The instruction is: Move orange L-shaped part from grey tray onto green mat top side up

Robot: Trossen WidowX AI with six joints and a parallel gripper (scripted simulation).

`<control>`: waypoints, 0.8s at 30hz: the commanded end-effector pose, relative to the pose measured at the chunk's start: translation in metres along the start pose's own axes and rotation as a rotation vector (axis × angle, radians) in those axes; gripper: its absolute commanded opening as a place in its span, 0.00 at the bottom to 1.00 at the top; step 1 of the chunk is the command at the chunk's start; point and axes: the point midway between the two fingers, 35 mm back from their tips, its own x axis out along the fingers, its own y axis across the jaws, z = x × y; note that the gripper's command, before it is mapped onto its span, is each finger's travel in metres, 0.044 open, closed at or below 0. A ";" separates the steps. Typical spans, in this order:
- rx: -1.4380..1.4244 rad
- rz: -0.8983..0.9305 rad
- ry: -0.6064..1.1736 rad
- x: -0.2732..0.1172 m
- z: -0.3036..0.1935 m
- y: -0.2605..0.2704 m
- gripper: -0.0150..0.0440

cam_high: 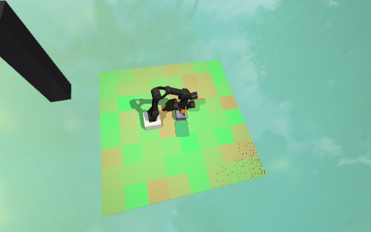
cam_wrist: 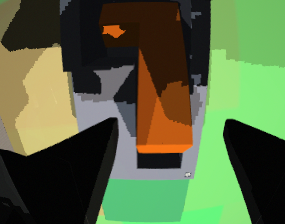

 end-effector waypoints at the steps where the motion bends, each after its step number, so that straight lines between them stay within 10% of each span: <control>1: -0.004 0.011 0.007 0.010 -0.001 0.003 0.73; 18: -0.004 0.011 0.007 0.029 -0.002 0.004 0.73; 24: 0.000 0.004 0.001 0.025 -0.001 0.002 0.50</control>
